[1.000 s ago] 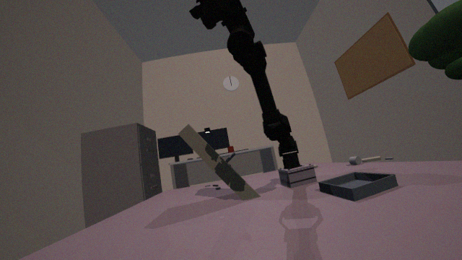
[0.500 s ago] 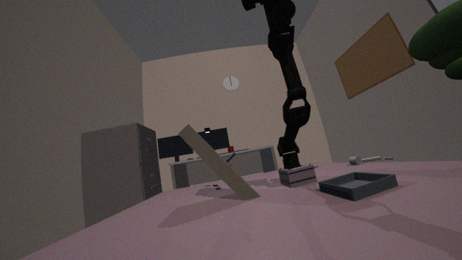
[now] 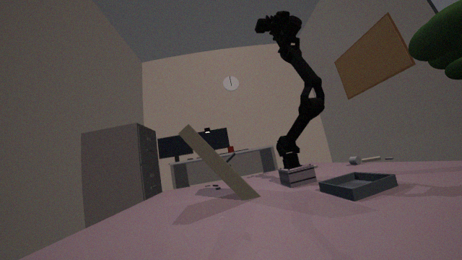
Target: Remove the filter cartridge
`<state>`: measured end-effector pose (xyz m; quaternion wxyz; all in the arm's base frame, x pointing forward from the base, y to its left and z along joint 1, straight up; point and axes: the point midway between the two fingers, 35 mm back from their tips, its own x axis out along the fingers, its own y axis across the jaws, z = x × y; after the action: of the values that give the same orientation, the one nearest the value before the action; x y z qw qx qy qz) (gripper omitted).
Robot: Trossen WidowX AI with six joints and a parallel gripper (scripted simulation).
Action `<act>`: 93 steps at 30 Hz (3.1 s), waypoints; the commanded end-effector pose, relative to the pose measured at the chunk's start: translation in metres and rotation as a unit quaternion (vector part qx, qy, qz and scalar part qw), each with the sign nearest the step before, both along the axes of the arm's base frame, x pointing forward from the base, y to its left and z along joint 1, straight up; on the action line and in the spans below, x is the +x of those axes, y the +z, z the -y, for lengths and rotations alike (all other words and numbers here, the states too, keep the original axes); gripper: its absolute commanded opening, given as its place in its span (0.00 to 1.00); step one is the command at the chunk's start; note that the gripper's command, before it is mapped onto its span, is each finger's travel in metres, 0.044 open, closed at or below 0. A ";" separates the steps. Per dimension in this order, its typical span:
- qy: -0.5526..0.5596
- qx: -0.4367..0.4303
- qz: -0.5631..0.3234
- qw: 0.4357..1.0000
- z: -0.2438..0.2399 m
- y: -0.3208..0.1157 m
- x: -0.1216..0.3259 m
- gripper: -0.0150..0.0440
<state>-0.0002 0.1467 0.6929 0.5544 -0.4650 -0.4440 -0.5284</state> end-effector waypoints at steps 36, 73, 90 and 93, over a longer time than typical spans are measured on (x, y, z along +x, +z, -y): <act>0.459 0.763 -0.215 0.401 0.234 -0.382 0.280 0.43; 0.418 0.812 -0.265 0.310 0.196 -0.463 0.313 0.43; 0.418 0.811 -0.265 0.311 0.199 -0.478 0.333 0.43; 0.418 0.811 -0.265 0.311 0.200 -0.478 0.333 0.43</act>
<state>0.3319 -0.0522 0.2156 0.8886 0.3496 0.2450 -0.1676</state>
